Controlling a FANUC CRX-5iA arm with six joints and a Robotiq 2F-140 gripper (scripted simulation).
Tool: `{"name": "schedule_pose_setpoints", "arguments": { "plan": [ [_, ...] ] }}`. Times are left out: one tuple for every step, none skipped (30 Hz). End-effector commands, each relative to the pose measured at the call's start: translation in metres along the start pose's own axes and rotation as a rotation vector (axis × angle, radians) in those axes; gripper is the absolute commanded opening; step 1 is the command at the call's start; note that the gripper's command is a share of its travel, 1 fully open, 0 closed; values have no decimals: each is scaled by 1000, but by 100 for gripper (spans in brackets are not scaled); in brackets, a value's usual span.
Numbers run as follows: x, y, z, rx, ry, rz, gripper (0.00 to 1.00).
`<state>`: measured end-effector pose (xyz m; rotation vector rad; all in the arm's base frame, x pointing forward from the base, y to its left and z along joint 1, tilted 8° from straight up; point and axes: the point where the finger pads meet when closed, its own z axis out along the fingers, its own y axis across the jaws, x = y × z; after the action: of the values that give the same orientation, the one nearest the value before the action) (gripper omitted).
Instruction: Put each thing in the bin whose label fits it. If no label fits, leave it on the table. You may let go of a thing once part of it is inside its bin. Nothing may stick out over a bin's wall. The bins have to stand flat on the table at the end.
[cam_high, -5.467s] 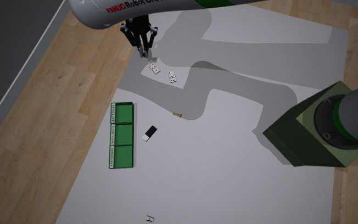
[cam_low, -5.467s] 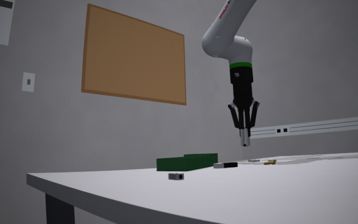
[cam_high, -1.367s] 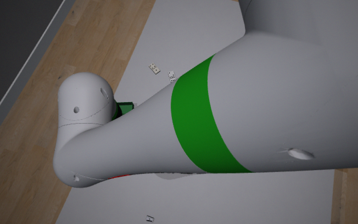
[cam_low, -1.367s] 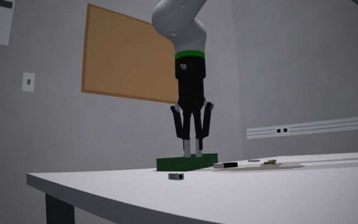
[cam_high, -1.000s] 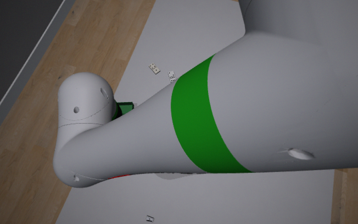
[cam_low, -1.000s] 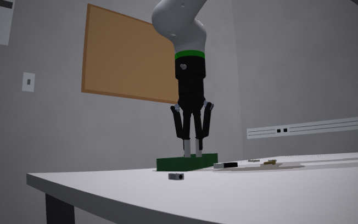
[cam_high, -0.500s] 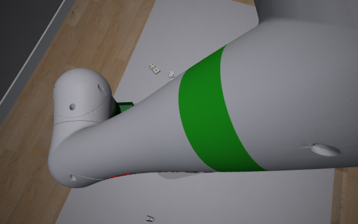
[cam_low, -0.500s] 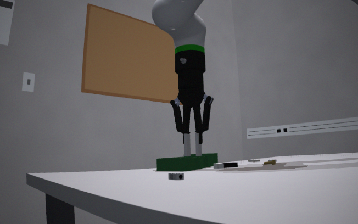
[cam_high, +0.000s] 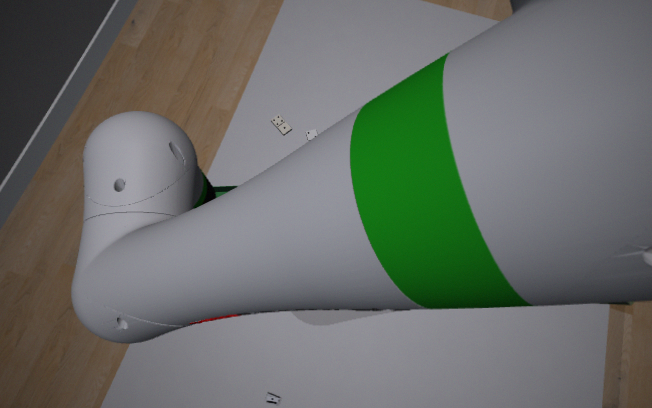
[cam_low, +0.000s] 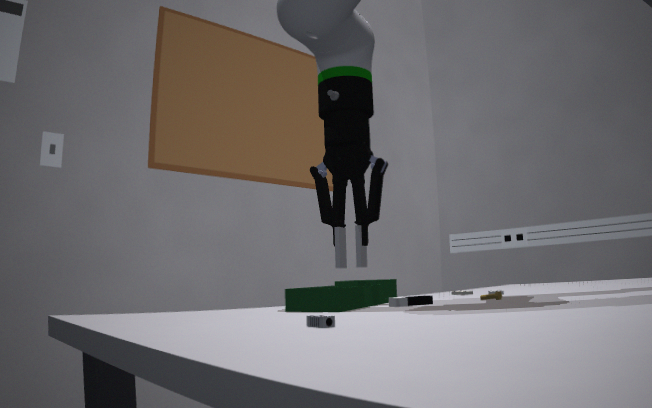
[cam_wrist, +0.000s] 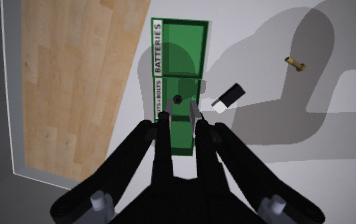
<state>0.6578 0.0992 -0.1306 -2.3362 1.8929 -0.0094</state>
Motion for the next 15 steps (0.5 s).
{"name": "schedule_pose_setpoints", "arguments": {
  "plan": [
    [0, 0, 0, 1, 0, 0, 27],
    [3, 8, -1, 1, 0, -50, 26],
    [3, 8, -1, 1, 0, -50, 26],
    [3, 8, -1, 1, 0, -50, 26],
    [6, 15, -1, 1, 0, -100, 26],
    [9, 23, -2, 1, 0, -150, 26],
    [11, 31, -2, 1, 0, -200, 26],
    [14, 39, -3, 0, 0, -231, 26],
    [17, 47, -3, 0, 1, -260, 26],
    [20, 55, -4, -1, 1, -292, 26],
    [23, 62, -4, -2, 2, -325, 26],
    [26, 70, -5, -4, 3, -357, 26],
    [28, 78, -5, -5, 4, -389, 26],
    [31, 86, -5, -7, 5, -421, 26],
    [34, 94, -6, -9, 5, -452, 26]
  ]
}}
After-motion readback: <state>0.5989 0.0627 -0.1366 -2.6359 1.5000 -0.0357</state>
